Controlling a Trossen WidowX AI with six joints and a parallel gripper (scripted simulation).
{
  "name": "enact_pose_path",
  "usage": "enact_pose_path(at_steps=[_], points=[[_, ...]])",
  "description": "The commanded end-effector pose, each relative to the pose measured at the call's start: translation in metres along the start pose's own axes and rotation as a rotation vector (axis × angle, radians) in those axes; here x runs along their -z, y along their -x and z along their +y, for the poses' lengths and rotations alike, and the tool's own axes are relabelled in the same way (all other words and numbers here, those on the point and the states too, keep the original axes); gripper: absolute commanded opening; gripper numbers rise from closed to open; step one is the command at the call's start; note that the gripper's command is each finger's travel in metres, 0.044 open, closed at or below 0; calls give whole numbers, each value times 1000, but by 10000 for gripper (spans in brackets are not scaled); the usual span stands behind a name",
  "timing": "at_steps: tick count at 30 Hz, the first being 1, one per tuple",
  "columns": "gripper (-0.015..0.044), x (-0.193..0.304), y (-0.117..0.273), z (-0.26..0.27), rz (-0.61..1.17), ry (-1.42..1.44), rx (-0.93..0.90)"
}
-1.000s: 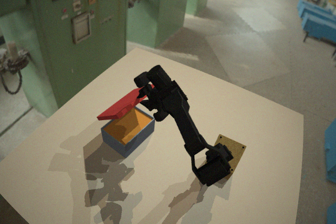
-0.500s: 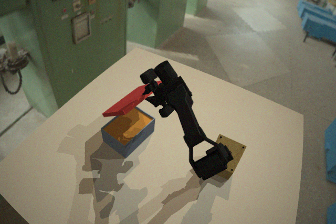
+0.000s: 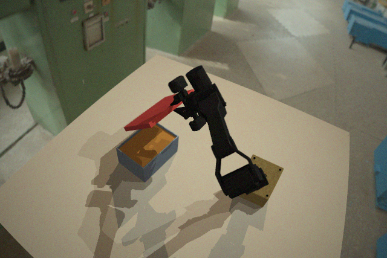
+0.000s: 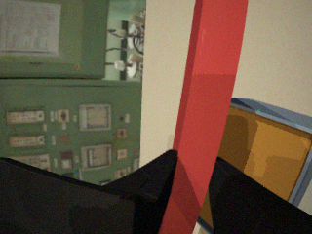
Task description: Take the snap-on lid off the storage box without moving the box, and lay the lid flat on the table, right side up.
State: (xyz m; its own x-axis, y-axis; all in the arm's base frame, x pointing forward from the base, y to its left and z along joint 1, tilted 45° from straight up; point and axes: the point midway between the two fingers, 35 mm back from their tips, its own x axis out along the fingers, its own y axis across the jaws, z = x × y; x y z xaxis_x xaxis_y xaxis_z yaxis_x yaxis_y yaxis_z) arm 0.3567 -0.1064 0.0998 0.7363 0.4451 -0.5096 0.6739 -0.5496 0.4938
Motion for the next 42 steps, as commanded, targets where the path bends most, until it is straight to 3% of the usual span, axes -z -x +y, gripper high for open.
enact_pose_path(at_steps=[1, 42], points=[[0, -7, 2, 2, 2, 9, -8], [0, -89, 9, -3, -1, 13, -9]])
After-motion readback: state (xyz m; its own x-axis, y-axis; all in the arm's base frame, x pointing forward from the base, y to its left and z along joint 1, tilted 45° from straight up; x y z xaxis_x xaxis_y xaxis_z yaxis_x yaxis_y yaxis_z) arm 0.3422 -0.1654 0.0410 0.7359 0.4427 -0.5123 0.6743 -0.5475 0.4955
